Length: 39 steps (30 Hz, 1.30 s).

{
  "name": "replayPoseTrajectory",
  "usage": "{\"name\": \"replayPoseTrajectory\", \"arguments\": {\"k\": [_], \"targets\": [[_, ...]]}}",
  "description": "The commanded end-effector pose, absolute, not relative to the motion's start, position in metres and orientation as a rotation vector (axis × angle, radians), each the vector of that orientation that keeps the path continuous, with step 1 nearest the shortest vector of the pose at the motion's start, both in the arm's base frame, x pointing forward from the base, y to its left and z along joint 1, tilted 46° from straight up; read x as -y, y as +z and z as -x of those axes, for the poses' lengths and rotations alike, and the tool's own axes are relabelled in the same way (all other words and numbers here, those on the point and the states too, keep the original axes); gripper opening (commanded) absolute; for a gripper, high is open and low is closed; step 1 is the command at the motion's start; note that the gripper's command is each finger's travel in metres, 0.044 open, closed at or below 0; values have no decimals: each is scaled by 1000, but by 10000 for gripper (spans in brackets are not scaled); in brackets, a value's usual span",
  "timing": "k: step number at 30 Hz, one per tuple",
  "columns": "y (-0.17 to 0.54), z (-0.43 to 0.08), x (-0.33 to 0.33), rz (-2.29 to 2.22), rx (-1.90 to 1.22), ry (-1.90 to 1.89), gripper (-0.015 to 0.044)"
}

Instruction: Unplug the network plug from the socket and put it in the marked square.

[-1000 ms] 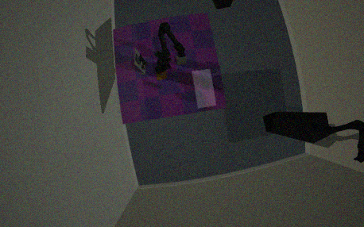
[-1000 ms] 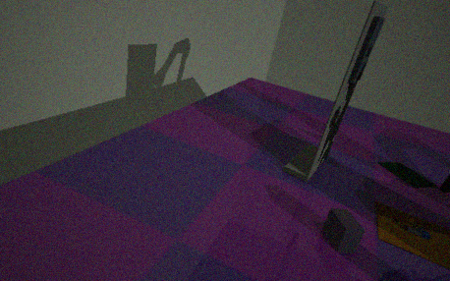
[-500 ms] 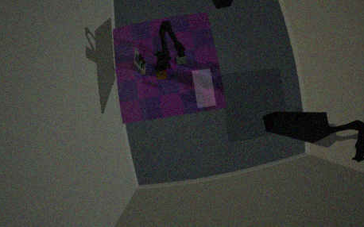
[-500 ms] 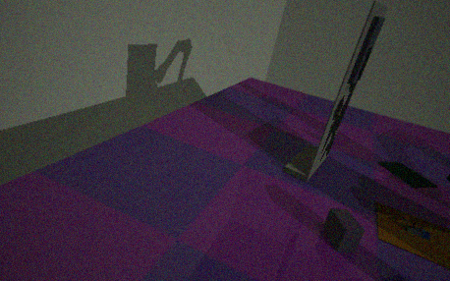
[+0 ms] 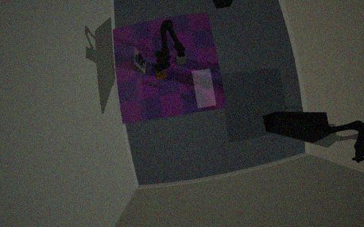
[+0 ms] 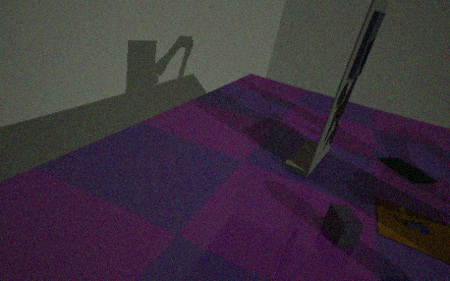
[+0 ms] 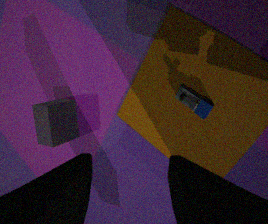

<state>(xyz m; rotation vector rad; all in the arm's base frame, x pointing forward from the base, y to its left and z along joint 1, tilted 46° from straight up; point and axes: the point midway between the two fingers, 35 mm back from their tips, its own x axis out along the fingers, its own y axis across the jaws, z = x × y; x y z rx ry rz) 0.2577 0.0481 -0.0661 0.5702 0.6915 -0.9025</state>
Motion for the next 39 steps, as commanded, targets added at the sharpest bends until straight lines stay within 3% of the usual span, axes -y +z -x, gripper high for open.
{"name": "replayPoseTrajectory", "arguments": {"k": [1, 32, 39], "targets": [[-62, -260, -54, -571, -692, -903, 156], [11, -271, -122, -584, -682, -900, 156], [11, -271, -122, -584, -682, -900, 340]]}}
